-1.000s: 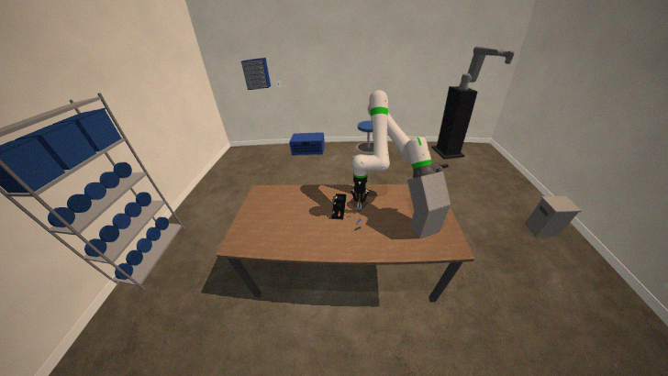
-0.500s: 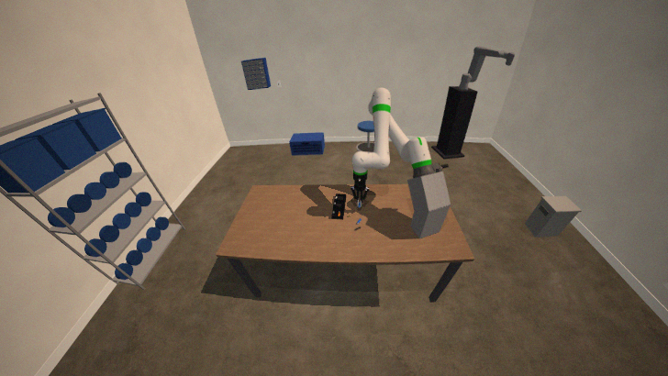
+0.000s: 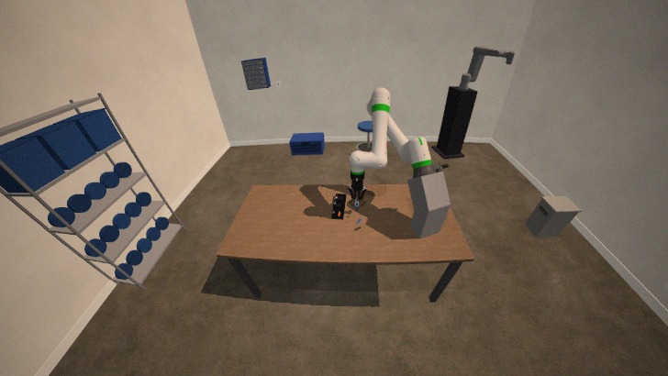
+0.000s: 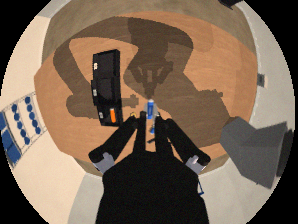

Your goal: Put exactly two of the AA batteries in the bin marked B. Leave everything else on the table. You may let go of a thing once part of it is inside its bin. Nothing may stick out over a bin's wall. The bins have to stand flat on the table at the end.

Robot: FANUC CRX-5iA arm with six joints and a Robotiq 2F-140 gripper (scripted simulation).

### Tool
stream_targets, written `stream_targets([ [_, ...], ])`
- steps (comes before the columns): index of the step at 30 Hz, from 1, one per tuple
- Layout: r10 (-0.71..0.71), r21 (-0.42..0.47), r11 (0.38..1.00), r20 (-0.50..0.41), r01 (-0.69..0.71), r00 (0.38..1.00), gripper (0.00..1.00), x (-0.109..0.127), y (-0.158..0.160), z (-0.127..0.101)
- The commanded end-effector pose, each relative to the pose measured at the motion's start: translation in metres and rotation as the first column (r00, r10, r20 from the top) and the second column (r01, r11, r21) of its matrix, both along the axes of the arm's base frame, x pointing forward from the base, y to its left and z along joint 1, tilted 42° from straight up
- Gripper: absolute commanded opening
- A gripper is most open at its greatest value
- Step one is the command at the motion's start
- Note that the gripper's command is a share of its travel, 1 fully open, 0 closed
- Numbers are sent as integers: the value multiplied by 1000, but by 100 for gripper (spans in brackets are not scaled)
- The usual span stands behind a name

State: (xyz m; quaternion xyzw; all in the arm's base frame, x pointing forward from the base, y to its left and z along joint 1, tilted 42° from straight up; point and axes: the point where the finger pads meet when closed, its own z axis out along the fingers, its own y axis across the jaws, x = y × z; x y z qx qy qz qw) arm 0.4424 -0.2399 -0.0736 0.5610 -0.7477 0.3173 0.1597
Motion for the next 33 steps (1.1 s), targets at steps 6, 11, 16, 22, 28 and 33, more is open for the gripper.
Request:
stream_targets([
  [6,-1,0,1000,-1,1,1000,5,52,6,3],
  [11,36,-5,999,-34,-36,999,5,69,8,4],
  [16,36,-5,999,-34,-36,999,5,93,10,5],
  [22,36,-5,999,-34,-36,999,5,128,15,7],
  [28,36,-5,999,-34,-36,999,5,142,16,8],
  [33,36,-5,999,-34,-36,999,5,140,16,8],
])
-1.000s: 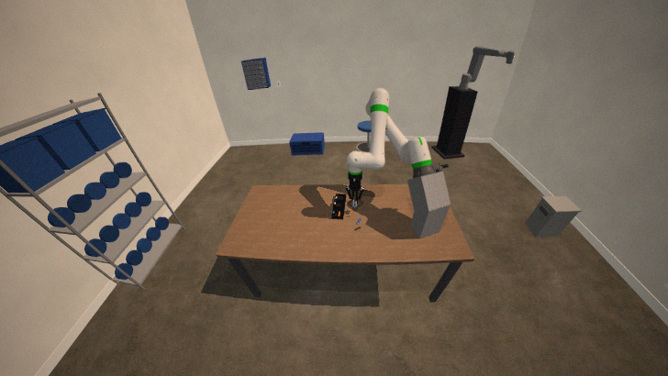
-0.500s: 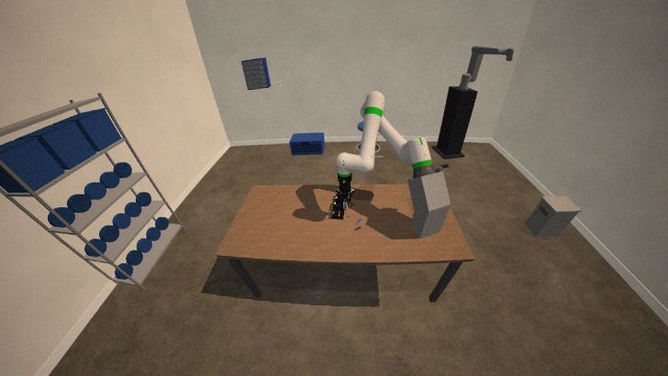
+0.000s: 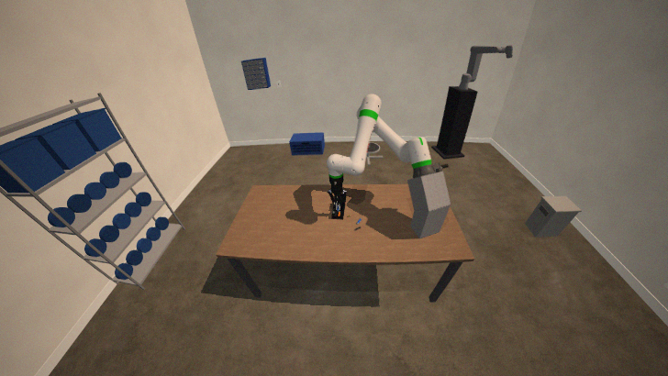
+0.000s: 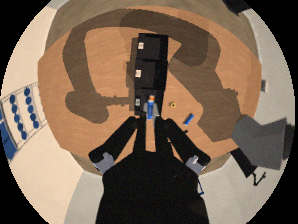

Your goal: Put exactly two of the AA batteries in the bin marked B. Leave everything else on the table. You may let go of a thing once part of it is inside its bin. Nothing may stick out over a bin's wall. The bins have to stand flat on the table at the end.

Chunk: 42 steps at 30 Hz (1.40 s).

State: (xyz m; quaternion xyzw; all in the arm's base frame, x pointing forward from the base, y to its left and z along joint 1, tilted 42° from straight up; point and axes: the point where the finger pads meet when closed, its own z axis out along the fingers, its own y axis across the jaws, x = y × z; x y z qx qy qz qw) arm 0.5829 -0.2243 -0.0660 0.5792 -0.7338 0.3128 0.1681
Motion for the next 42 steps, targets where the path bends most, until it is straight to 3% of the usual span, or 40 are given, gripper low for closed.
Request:
stream_targets([
  [1,0,0,1000,0,0,1000,5,-1,0,0],
  [21,0,0,1000,0,0,1000,5,-4,0,0],
  [42,0,0,1000,0,0,1000,5,0,-24,-28],
])
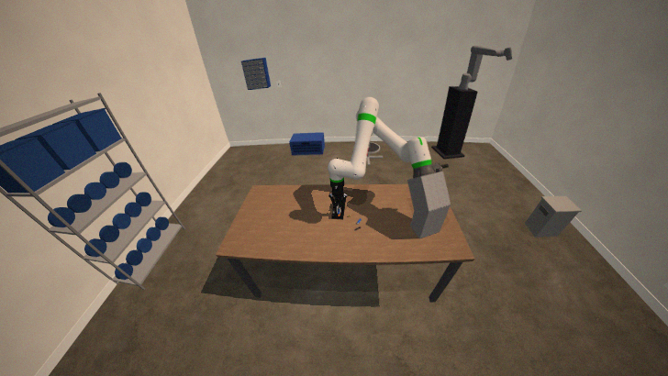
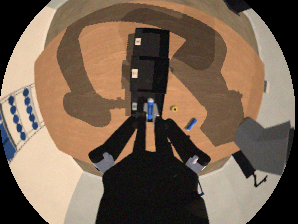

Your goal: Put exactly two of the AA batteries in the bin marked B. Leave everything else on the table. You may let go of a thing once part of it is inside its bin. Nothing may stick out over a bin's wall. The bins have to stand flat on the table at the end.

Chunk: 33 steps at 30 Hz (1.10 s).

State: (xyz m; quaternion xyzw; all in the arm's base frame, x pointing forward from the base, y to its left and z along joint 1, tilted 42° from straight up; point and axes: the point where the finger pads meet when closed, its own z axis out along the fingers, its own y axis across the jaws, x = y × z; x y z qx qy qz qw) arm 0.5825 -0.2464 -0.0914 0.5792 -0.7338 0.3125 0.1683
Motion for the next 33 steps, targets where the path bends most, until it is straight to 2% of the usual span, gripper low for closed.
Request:
stream_targets([
  [1,0,0,1000,1,0,1000,5,1,-2,-3],
  [13,0,0,1000,1,0,1000,5,1,-2,-3],
  [14,0,0,1000,1,0,1000,17,1,-2,-3],
  [33,0,0,1000,1,0,1000,17,0,-1,-1],
])
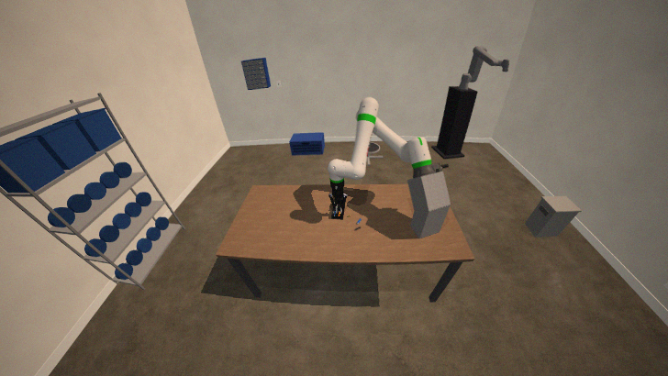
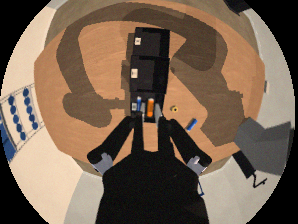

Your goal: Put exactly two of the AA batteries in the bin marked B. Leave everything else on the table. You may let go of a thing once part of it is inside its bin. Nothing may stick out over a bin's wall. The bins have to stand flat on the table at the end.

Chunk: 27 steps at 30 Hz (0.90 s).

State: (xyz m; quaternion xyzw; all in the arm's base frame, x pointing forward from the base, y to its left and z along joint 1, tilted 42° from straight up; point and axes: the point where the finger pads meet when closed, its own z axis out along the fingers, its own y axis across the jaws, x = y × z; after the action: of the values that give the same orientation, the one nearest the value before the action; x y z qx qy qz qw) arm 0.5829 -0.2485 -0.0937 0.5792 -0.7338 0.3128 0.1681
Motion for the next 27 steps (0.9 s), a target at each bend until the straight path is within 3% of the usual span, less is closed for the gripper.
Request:
stream_targets([
  [1,0,0,1000,0,0,1000,17,0,2,3],
  [27,0,0,1000,0,0,1000,17,-4,24,27],
])
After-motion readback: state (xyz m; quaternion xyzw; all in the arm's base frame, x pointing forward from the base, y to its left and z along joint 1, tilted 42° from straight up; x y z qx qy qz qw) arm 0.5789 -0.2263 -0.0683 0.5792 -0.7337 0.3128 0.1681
